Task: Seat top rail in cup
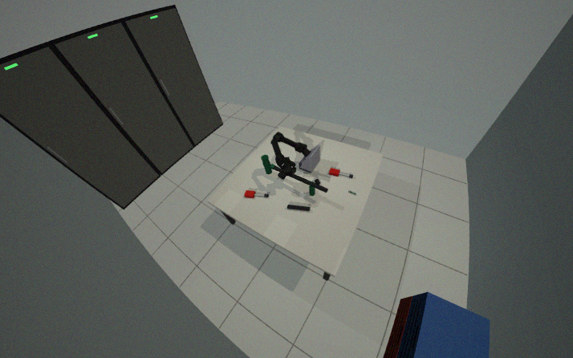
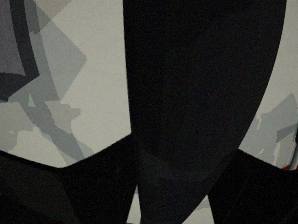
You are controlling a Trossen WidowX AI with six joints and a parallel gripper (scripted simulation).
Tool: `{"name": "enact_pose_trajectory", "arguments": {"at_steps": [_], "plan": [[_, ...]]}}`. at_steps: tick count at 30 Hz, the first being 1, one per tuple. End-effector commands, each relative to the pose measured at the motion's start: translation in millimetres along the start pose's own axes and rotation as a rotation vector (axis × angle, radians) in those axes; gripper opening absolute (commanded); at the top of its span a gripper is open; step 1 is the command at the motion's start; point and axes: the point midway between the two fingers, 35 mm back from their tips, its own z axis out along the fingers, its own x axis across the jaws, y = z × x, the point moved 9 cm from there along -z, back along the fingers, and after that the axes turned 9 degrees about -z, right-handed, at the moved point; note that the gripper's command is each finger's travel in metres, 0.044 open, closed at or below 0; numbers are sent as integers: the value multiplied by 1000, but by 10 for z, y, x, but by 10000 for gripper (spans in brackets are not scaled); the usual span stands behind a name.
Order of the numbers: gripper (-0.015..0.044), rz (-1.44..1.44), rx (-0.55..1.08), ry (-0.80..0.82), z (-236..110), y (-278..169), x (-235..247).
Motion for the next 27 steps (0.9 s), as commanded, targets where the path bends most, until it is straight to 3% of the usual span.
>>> {"name": "enact_pose_trajectory", "arguments": {"at_steps": [1, 27], "plan": [[0, 3, 7, -11, -30, -28, -2], [0, 0, 2, 3, -11, -16, -4]]}}
